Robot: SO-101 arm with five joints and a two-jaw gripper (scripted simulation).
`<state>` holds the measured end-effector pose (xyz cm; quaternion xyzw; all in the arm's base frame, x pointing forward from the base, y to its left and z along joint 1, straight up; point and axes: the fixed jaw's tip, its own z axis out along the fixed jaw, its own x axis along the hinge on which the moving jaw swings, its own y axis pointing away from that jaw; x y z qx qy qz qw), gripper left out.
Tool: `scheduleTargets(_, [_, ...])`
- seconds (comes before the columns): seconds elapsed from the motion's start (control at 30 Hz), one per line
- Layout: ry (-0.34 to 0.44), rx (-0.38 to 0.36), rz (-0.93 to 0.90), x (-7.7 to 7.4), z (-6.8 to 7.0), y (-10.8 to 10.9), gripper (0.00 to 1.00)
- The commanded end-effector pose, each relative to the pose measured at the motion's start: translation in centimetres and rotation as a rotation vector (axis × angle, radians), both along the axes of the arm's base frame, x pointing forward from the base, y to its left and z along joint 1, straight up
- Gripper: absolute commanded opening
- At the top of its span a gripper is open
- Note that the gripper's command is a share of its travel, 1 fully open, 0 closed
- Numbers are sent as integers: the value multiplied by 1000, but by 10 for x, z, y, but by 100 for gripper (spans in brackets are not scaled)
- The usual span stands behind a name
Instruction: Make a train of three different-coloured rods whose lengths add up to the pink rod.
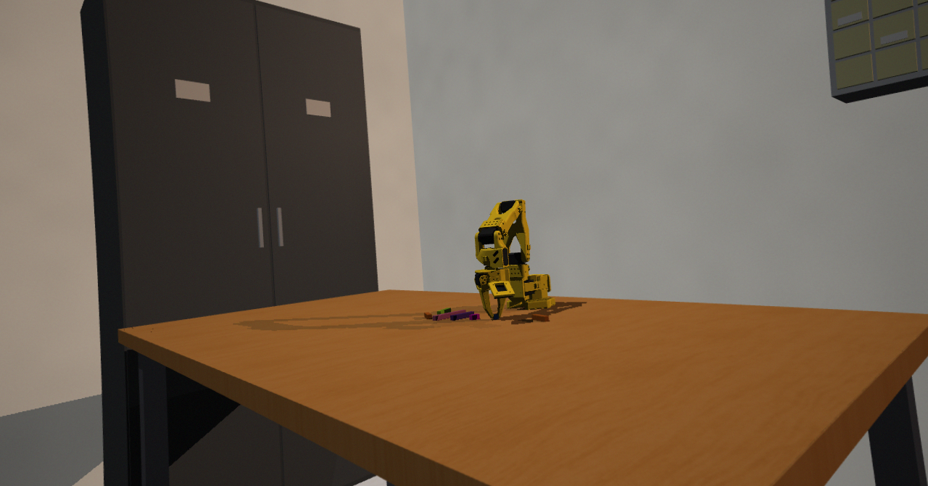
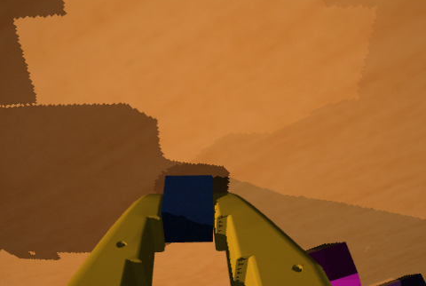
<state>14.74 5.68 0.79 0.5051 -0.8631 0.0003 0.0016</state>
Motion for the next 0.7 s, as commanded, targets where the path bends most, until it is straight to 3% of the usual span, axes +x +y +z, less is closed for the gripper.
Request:
scheduleTargets(0.0, [-80,29,-12,13,10,4,5])
scheduleTargets(0.67, [-80,29,-12,13,10,4,10])
